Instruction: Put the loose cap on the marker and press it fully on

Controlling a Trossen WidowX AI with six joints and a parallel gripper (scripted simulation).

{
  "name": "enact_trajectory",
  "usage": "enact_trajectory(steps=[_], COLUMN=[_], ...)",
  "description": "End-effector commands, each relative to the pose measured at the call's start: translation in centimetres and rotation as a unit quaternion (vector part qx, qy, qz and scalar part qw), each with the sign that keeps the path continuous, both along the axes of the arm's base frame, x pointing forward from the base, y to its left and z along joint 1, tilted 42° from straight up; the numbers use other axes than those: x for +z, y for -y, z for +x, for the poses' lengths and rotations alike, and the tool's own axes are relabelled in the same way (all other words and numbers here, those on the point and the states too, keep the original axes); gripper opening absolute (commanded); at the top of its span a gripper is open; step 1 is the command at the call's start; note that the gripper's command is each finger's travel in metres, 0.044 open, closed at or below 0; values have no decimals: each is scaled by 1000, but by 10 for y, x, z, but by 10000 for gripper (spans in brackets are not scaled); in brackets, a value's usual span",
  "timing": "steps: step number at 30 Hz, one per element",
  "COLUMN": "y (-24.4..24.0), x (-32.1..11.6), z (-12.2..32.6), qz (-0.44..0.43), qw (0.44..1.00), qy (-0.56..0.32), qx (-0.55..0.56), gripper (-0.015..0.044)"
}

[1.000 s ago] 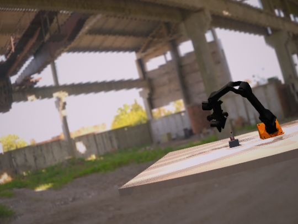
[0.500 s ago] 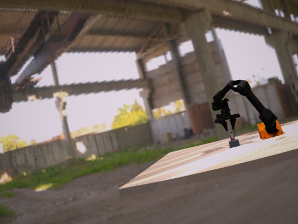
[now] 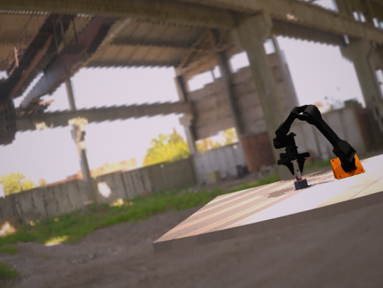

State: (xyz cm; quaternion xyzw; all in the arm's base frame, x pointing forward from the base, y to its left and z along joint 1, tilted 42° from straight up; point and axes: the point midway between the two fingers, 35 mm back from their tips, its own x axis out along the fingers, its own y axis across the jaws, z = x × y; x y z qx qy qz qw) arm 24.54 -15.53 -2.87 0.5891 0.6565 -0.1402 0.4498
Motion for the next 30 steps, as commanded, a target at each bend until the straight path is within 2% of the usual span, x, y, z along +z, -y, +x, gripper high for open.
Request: enact_trajectory(steps=[1, 29, 30], y=[-7, -36, -35], x=[-5, -35, -35], z=[0, 4, 4], qz=[5, 6, 6], qw=[1000, 1000, 1000], qy=[-3, -3, -3], qx=[-2, -2, -2], gripper=[252, 252, 225])
